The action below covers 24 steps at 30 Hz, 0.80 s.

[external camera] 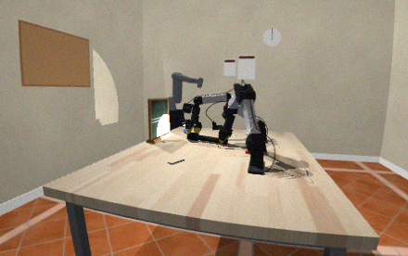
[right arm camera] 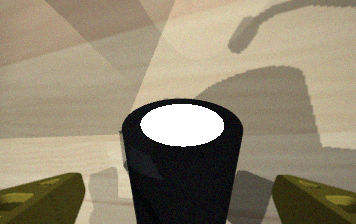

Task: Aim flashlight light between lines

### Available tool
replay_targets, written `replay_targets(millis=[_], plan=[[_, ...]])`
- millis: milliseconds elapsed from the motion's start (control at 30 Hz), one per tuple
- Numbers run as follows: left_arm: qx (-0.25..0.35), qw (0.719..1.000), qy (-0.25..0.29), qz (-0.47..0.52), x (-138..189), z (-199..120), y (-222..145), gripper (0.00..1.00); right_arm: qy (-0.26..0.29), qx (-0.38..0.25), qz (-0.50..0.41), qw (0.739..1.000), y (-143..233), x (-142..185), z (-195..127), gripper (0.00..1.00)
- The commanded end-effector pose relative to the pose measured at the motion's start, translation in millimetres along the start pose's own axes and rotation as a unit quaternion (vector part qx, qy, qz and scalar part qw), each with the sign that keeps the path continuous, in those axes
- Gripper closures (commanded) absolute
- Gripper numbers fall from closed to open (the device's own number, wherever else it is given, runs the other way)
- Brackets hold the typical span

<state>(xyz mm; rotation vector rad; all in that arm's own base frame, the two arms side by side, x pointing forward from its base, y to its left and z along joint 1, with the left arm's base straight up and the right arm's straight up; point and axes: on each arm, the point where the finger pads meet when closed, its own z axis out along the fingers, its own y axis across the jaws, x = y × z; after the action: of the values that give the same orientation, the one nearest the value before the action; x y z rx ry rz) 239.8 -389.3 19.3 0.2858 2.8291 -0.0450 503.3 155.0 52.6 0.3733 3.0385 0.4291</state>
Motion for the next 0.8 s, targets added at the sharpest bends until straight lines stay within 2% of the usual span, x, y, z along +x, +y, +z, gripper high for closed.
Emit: replay_targets(millis=[0,67,100,133,233,767], plan=[[0.016,1.0,-0.017,0.008,-6,-16,-5,0.7,-0.005,-0.009,-0.002,1.0,2,-1,-26,0.0],[0.016,1.0,-0.017,0.008,-6,-16,-5,0.7,0.004,-0.004,0.0,1.0,-2,0,-21,0.0],[0.016,1.0,-0.017,0.008,-6,-16,-5,0.7,-0.004,-0.008,-0.002,1.0,1,-1,-31,0.0],[0.016,1.0,-0.017,0.008,-6,-16,-5,0.7,0.008,-0.002,0.002,1.0,-4,0,-20,0.0],[0.016,1.0,-0.017,0.008,-6,-16,-5,0.7,0.003,0.0,-0.001,1.0,-2,0,-28,0.0],[0.016,1.0,-0.017,0.008,-6,-16,-5,0.7,0.009,-0.001,-0.002,1.0,-1,2,-27,0.0]])
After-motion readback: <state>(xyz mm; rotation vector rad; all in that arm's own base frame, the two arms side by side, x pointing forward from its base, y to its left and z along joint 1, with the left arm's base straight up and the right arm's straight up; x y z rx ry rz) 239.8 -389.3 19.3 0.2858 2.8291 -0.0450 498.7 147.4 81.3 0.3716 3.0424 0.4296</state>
